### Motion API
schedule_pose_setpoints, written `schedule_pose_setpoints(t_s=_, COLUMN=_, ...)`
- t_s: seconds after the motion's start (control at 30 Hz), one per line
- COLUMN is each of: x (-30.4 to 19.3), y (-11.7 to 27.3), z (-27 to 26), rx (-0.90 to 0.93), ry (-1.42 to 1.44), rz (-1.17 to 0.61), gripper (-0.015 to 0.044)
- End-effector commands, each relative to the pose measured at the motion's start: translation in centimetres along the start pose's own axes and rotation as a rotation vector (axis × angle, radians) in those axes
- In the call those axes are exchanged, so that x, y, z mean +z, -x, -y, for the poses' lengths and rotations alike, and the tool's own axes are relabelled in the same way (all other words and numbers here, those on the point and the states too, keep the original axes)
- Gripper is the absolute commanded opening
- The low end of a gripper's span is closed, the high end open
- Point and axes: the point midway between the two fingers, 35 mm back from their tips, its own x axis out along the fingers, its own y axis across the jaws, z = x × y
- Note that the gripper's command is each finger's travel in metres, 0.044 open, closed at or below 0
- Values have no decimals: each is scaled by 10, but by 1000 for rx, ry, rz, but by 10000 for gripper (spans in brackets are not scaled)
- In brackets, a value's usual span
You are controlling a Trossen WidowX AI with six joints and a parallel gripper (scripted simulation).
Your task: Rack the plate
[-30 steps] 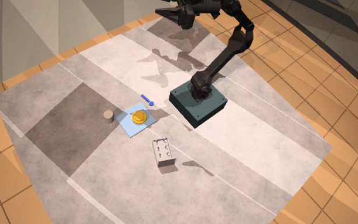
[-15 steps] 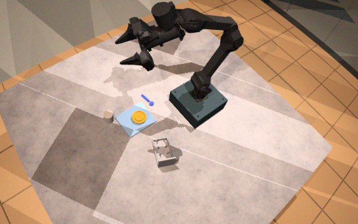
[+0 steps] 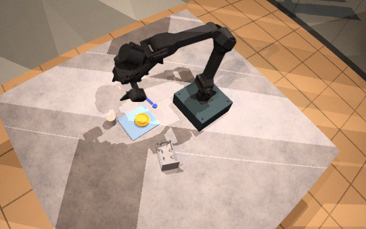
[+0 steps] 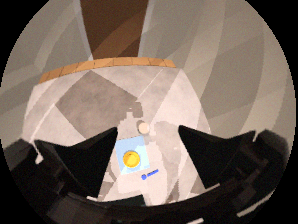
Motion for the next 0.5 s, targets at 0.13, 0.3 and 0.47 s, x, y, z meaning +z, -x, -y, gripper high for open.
schedule_pose_setpoints(t_s=0.13, x=-62, y=-58, z=-18, rx=84, ry=59, rz=-253, gripper=400)
schedule_pose_setpoints(t_s=0.3, x=-106, y=-84, z=-28, rx=140, ry=87, rz=-408, gripper=400)
schedule_pose_setpoints(t_s=0.47, x=-152, y=-102, z=-39, rx=201, ry=109, rz=-562, gripper=400)
